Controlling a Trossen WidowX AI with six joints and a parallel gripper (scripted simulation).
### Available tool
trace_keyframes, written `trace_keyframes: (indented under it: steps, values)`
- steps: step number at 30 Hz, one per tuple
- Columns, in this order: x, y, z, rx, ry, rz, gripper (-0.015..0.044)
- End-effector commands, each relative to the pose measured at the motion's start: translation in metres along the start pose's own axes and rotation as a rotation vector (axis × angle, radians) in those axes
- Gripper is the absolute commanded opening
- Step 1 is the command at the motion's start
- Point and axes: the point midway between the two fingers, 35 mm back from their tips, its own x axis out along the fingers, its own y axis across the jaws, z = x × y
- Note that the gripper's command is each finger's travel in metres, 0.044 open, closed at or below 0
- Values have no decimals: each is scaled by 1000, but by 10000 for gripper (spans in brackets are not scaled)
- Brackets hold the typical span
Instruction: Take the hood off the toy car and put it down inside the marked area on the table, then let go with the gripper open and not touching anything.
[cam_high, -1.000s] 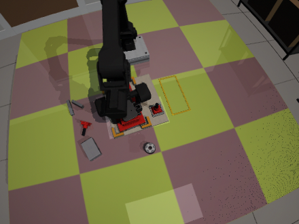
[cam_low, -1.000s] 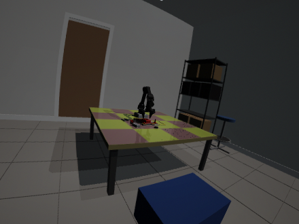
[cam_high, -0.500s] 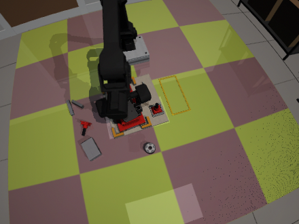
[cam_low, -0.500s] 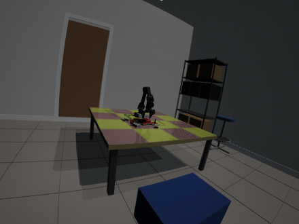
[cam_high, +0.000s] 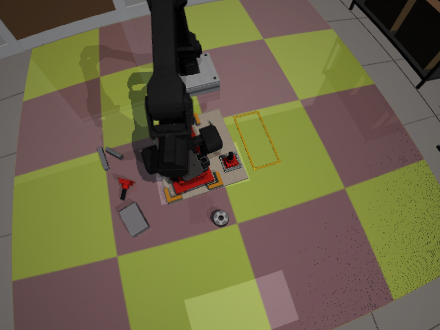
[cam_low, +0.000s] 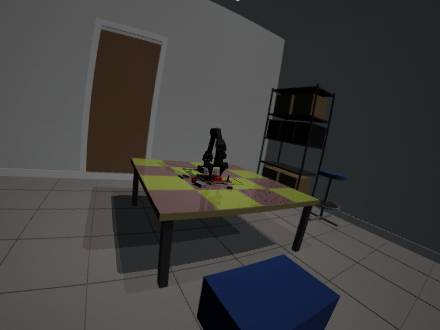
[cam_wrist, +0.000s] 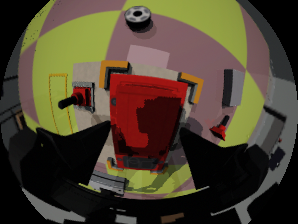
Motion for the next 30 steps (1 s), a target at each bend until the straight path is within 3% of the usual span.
trace_keyframes:
  steps: [1, 24, 28, 30]
  values:
    - [3, 1, 0, 5, 1, 5, 440]
    - [15, 1, 0, 5, 1, 5, 440]
    - [12, 0, 0, 0, 0, 0, 335]
    - [12, 0, 0, 0, 0, 0, 322]
